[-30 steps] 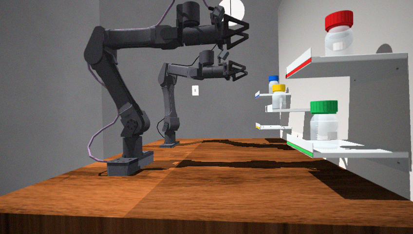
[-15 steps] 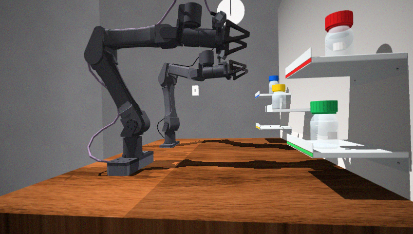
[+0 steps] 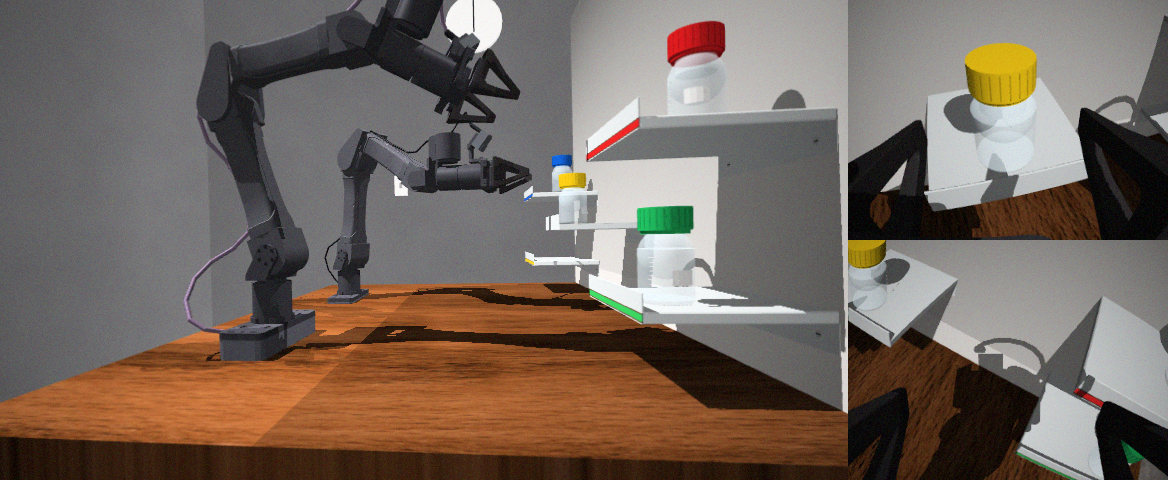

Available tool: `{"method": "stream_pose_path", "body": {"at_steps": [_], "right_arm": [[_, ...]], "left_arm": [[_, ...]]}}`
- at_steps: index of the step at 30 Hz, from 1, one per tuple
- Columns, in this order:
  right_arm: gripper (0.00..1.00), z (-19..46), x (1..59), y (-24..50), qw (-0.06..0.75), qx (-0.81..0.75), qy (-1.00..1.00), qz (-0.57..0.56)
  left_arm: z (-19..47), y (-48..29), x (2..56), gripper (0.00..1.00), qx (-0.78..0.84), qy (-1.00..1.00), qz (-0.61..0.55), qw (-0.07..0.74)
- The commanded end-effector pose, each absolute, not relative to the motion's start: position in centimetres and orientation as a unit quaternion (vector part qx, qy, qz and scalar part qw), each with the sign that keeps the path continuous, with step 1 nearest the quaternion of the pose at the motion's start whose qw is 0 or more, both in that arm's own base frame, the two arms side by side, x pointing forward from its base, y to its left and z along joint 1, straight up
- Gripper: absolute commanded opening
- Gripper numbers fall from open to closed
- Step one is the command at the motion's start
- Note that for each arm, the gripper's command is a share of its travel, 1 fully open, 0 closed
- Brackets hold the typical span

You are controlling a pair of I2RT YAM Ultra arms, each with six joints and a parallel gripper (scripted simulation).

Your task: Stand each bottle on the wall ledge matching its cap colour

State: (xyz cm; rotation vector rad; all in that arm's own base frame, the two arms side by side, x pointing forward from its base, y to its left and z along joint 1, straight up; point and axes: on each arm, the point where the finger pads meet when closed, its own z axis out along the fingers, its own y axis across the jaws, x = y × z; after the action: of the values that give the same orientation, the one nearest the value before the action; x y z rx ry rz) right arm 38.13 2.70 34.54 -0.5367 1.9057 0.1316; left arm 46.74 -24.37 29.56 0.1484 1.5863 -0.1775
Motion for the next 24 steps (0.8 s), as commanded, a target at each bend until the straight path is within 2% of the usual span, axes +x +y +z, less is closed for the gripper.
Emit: {"method": "stream_pose_path", "body": {"at_steps": [1, 9, 17, 24], "right_arm": [[0.88, 33.6, 36.5, 4.2, 0.486, -0.302, 0.813, 0.109], [0.88, 34.2, 34.2, 5.4, 0.448, -0.358, 0.794, 0.202], [0.88, 36.6, 32.4, 5.7, 0.447, -0.369, 0.752, 0.313], [0.88, 38.6, 32.6, 5.2, 0.468, -0.371, 0.735, 0.321]], "left_arm": [[30.1, -24.3, 47.5, 0.81, 0.066, 0.692, -0.087, 0.713], [28.5, -24.9, 49.4, 0.81, 0.07, 0.684, -0.089, 0.721], [25.5, -25.3, 51.1, 0.81, 0.076, 0.69, -0.083, 0.715], [25.2, -25.2, 51.2, 0.81, 0.074, 0.693, -0.083, 0.713]]}}
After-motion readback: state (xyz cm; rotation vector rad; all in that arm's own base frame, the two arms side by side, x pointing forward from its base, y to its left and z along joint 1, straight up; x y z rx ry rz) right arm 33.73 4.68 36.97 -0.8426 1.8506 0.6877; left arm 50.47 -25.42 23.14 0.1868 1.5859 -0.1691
